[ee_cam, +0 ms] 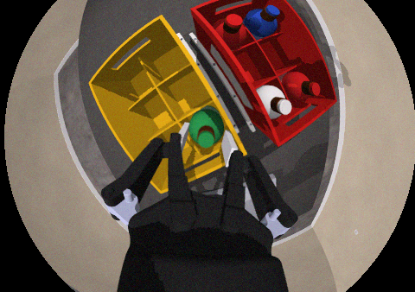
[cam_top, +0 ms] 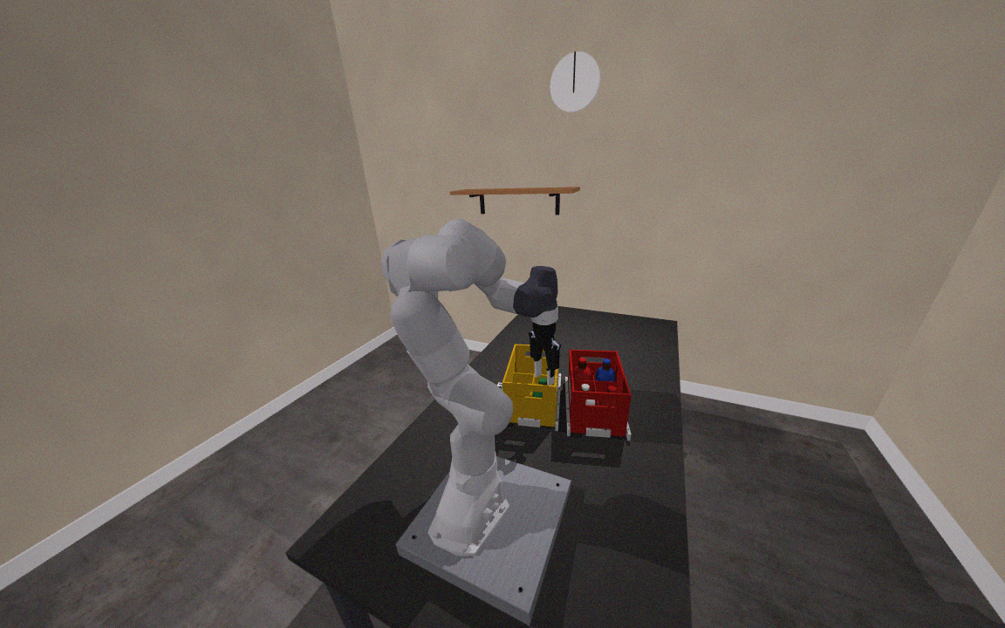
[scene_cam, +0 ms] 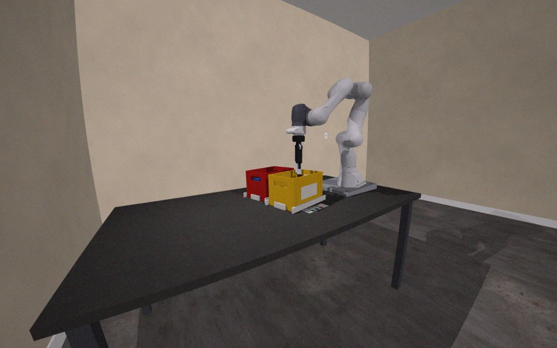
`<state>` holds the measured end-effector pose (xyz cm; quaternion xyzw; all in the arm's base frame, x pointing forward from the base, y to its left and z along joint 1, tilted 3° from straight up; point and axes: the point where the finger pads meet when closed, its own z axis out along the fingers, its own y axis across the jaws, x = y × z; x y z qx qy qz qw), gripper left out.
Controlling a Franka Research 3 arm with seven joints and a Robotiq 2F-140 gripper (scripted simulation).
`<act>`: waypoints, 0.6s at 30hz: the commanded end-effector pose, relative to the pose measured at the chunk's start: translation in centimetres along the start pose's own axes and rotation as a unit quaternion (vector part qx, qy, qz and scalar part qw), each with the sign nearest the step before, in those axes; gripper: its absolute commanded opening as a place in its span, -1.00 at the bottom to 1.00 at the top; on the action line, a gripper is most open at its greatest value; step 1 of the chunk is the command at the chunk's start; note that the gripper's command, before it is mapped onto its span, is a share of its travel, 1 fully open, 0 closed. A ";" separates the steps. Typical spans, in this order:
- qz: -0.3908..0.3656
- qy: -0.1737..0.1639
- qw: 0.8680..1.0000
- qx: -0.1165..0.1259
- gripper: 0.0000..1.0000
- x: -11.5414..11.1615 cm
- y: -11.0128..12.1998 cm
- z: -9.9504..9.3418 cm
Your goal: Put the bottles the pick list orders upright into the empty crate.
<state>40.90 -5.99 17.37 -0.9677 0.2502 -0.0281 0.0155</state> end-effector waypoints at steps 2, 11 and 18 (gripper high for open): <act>0.003 -0.007 1.000 -0.001 -0.24 -0.4 0.1 -0.8; 0.003 -0.007 1.000 -0.001 -0.24 -0.4 0.1 -3.2; 0.003 -0.007 1.000 -0.001 -0.24 -0.4 0.1 -4.6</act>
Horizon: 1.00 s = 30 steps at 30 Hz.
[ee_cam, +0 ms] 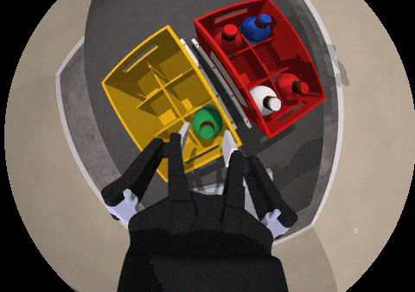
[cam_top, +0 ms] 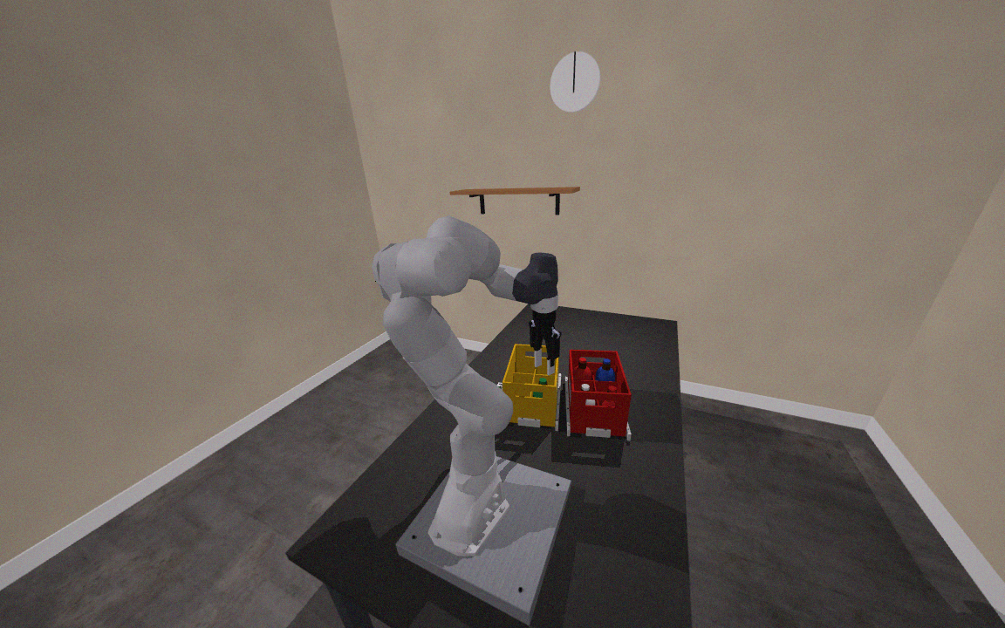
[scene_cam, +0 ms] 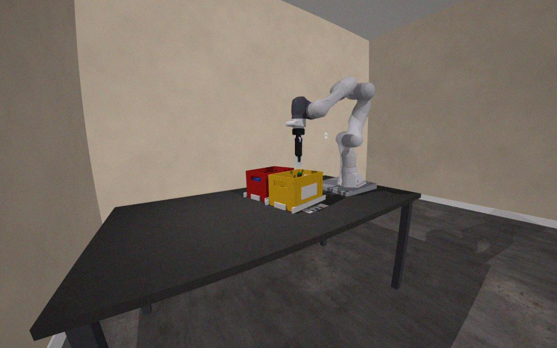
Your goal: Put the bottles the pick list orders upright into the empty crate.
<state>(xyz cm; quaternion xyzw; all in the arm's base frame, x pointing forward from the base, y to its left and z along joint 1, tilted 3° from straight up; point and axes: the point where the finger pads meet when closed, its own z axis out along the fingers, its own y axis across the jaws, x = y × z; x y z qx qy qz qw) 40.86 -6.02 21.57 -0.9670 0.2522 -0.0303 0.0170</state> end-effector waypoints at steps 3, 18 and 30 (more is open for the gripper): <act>0.001 -0.009 1.000 -0.003 -0.24 -0.5 0.2 -1.2; 0.001 -0.009 1.000 -0.003 -0.24 -0.5 0.2 -2.5; 0.001 -0.009 1.000 -0.003 -0.24 -0.5 0.2 -2.5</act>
